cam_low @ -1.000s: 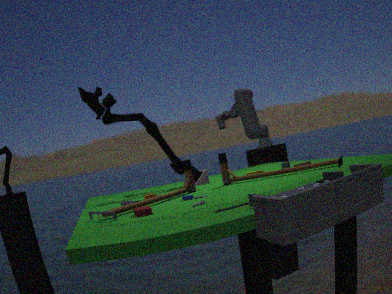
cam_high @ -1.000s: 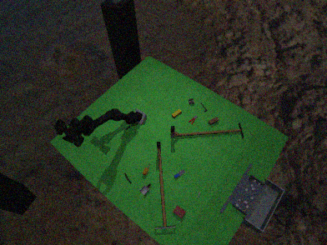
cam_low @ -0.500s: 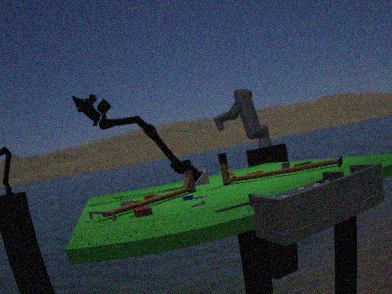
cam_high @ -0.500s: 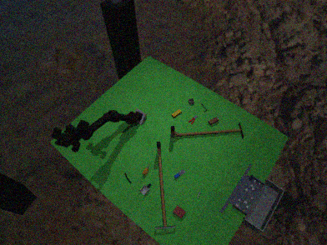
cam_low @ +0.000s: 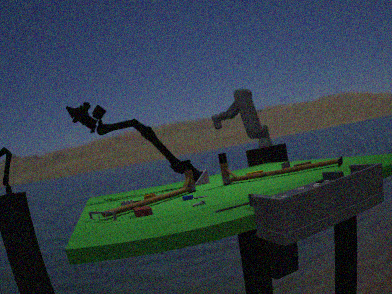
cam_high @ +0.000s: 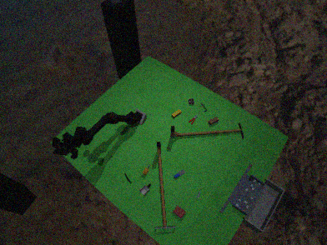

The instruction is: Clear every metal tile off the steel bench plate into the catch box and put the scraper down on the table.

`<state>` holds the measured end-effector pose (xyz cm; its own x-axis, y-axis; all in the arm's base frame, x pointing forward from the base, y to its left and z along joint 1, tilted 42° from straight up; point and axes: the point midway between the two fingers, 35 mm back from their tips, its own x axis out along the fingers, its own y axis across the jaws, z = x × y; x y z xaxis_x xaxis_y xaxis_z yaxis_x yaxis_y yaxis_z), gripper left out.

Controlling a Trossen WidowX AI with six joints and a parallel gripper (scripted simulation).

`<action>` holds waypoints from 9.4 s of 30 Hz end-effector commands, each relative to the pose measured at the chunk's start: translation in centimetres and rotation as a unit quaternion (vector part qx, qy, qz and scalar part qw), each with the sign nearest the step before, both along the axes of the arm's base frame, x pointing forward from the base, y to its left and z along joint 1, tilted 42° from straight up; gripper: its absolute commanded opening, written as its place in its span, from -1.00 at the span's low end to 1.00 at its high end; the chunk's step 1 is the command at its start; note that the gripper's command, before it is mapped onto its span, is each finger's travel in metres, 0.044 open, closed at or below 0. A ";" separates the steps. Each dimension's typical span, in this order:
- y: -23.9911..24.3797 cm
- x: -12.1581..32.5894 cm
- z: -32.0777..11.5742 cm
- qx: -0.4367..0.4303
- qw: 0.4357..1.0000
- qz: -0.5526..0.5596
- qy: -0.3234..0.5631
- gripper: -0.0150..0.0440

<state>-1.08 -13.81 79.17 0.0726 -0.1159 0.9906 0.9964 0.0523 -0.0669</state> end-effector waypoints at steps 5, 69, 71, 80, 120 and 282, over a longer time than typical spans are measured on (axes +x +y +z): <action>-3.8 0.1 -0.7 0.041 0.999 0.025 -0.018 -0.49; -26.1 15.5 -12.8 0.352 0.917 0.184 -0.031 -0.49; -26.5 16.3 -13.3 0.361 0.913 0.187 -0.028 -0.49; -28.1 20.1 -16.0 0.403 0.893 0.201 -0.014 -0.49; -29.0 38.1 -29.7 0.565 0.786 0.234 0.092 -0.49; 26.6 54.8 -87.7 0.492 0.367 -0.065 0.787 -0.49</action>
